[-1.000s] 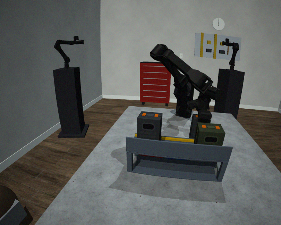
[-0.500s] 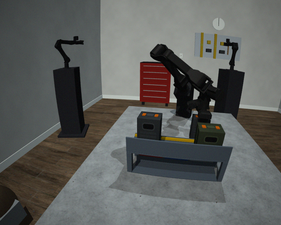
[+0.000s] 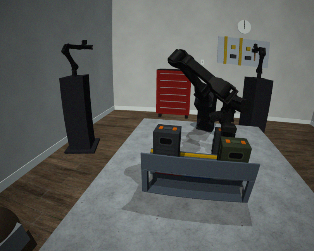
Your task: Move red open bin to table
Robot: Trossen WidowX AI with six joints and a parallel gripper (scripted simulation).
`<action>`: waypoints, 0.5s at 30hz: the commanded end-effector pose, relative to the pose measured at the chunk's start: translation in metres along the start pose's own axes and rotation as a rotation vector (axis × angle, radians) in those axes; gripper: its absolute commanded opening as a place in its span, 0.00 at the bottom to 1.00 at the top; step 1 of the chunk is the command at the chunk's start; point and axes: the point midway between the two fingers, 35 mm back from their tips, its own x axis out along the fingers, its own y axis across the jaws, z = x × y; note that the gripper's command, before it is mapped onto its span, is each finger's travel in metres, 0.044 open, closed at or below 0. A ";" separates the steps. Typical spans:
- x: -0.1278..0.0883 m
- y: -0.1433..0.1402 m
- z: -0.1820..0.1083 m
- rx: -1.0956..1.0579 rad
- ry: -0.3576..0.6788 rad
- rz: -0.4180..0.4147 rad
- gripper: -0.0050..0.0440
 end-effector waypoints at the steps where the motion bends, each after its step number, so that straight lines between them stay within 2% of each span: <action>1: -0.008 0.006 -0.002 0.013 0.028 0.023 0.10; 15: -0.008 0.006 -0.002 0.013 0.028 0.023 0.10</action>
